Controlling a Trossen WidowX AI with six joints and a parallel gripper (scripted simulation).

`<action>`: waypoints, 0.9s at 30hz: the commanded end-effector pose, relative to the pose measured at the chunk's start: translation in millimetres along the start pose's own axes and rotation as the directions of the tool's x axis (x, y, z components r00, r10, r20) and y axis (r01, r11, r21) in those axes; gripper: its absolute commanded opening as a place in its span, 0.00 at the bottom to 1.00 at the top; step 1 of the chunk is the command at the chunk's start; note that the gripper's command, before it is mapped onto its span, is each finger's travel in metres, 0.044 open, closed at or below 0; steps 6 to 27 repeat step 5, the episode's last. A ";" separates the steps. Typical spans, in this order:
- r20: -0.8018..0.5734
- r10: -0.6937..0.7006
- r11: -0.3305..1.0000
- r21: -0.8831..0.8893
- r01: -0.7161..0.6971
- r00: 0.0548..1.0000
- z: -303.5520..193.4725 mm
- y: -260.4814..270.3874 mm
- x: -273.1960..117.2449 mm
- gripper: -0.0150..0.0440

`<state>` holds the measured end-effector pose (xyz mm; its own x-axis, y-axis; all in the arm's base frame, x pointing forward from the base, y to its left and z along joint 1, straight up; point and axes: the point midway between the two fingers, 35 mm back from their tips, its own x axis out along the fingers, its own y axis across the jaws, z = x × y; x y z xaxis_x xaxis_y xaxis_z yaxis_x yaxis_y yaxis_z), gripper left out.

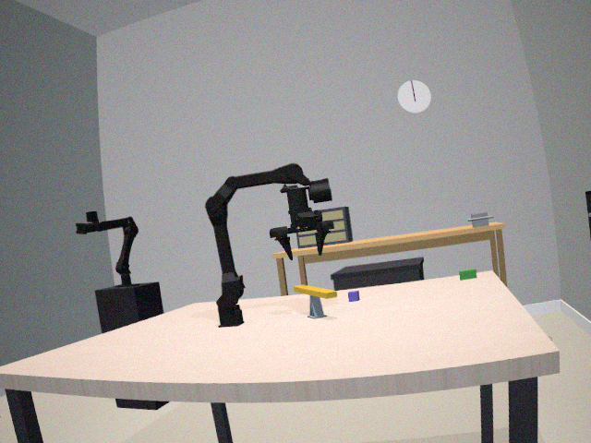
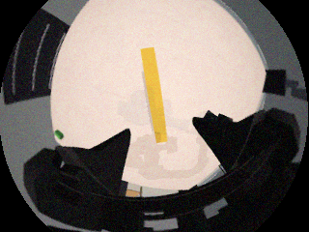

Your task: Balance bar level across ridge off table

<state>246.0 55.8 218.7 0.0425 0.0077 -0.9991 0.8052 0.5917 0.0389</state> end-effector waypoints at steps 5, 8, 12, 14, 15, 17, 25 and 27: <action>-0.002 -0.005 1.000 0.000 0.005 1.000 0.0 0.2 0.6 1.00; -0.002 -0.005 1.000 0.000 0.005 1.000 0.0 0.2 0.6 1.00; -0.002 -0.005 1.000 0.000 0.005 1.000 0.0 0.2 0.6 1.00; -0.002 -0.005 1.000 0.000 0.005 1.000 0.0 0.2 0.6 1.00; -0.002 -0.005 1.000 0.000 0.005 1.000 0.0 0.2 0.6 1.00; -0.002 -0.005 1.000 0.000 0.005 1.000 0.0 0.2 0.6 1.00; -0.002 -0.005 1.000 0.000 0.005 1.000 0.0 0.2 0.6 1.00; -0.002 -0.005 1.000 0.000 0.005 1.000 0.0 0.2 0.6 1.00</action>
